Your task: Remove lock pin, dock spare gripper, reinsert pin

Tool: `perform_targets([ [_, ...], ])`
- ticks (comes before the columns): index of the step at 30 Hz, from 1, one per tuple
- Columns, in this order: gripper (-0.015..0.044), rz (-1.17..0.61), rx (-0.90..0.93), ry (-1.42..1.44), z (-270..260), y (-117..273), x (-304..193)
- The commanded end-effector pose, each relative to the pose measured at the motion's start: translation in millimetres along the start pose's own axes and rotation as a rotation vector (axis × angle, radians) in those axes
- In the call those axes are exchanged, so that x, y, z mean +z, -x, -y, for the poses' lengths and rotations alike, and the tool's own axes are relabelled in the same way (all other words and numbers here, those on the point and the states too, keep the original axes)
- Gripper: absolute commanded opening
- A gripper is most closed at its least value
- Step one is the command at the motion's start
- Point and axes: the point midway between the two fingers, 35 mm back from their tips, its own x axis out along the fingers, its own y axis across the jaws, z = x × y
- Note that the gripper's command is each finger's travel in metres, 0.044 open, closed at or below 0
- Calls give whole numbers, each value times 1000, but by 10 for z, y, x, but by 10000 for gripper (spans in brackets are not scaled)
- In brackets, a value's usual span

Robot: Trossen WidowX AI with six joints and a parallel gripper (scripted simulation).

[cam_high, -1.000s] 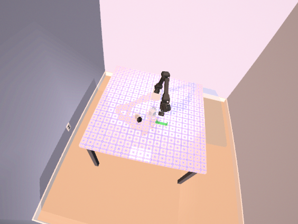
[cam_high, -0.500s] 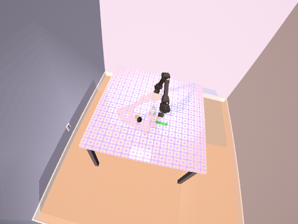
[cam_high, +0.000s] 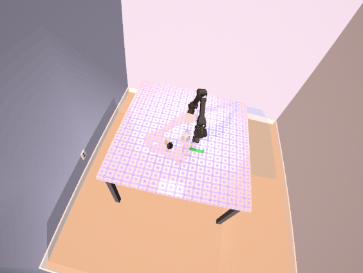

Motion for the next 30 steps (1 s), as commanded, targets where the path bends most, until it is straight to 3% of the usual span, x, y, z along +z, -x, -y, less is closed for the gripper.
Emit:
perform_targets([
  [1,11,-2,-1,-5,-3,-7,-5],
  [11,0,0,-1,-5,-1,-6,-3],
  [30,0,173,2,-40,30,112,110],
])
